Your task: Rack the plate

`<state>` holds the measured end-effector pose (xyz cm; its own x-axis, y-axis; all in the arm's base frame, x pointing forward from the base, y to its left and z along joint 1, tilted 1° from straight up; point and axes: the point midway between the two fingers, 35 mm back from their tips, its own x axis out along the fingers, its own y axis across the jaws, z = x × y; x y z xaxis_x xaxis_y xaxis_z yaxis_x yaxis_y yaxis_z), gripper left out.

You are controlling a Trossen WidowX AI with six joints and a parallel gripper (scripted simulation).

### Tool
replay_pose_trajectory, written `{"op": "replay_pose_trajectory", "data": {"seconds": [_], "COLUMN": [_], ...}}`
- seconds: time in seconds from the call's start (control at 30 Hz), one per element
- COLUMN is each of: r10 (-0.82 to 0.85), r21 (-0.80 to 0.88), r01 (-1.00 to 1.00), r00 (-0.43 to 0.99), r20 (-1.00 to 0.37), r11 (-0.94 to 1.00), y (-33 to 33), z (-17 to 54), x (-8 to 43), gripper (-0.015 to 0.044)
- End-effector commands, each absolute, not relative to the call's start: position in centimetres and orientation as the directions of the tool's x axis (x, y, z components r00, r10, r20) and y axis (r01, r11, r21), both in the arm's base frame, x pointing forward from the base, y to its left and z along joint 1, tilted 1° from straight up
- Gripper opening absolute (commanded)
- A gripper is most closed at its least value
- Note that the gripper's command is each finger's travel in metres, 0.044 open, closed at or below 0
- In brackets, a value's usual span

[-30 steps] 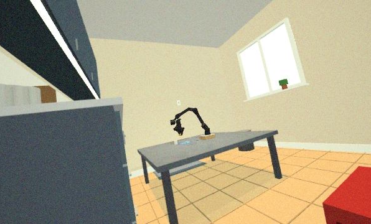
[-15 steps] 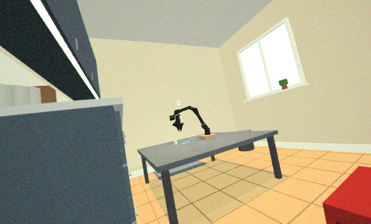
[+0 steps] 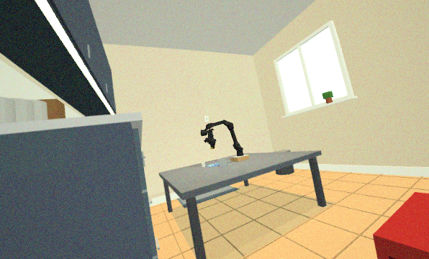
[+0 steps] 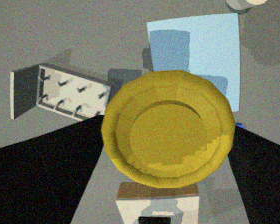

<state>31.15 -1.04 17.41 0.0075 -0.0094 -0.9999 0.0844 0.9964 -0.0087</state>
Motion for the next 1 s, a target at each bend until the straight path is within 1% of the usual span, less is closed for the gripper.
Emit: {"op": "replay_pose_trajectory", "data": {"seconds": [0.0, 0.13, 0.37, 0.67, 0.97], "r10": [-0.003, -0.001, 0.001, 0.099, 0.213], "r21": [-0.002, 0.000, 0.001, 0.090, 0.218], "r01": [0.219, 0.327, 0.328, 0.146, -0.043], "r00": [0.004, 0.001, 0.000, -0.057, -0.106], "r20": [-1.000, -1.000, -1.000, -0.993, -0.971], "r11": [0.976, 0.945, 0.945, 0.985, 0.975], "y": [2.4, 4.8, 4.9, 5.1, 5.3], "z": [17.2, 16.7, 16.6, 14.2, 11.9], "x": [27.8, 24.8, 24.6, 24.9, 25.1], "gripper": [0.0000, 0.0000, 0.0000, 0.0000, 0.0000]}}
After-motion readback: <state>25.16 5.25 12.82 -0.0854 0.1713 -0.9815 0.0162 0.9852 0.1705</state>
